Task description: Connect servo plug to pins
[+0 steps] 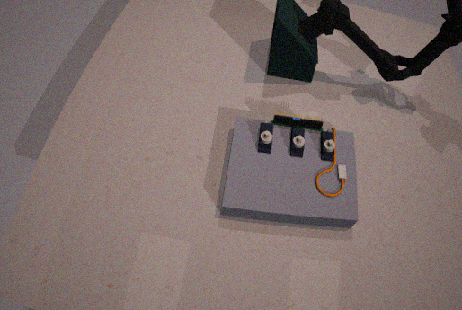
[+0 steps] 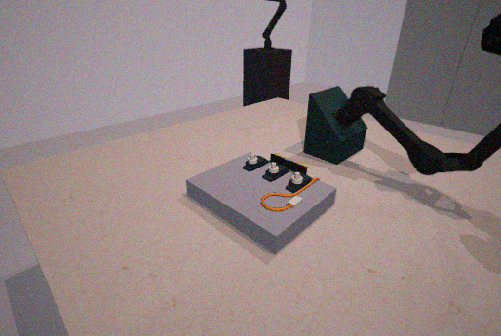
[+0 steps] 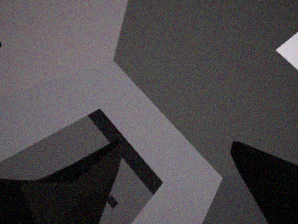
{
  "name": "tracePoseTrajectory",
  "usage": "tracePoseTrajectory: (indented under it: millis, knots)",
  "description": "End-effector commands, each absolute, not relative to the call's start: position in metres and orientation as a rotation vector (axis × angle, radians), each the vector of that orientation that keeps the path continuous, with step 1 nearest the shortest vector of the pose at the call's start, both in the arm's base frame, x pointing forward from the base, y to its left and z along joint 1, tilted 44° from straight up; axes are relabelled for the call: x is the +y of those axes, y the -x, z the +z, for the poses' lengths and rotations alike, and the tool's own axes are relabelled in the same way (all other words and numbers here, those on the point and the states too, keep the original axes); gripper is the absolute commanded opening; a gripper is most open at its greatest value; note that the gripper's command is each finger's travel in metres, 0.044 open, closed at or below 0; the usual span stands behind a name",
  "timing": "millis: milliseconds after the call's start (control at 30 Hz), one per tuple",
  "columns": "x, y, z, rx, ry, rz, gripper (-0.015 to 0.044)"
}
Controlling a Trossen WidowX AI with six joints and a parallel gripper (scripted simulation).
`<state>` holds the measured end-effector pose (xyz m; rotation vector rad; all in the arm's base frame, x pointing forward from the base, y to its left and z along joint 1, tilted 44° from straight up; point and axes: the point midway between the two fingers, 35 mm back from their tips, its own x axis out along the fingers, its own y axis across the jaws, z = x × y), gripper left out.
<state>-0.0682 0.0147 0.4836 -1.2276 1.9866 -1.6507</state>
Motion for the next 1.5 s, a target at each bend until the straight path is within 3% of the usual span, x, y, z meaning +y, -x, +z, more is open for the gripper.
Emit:
tracePoseTrajectory:
  millis: [0, 333, 1467]
  knots:
    - [0.014, 0.068, 0.484, 1.984, 1.228, -1.651, 0.0374]
    - [-0.007, 0.068, 0.485, 1.837, 1.264, -1.649, 0.0115]
    - [-0.117, 0.016, 0.475, 1.038, 1.265, -1.447, 0.0115]
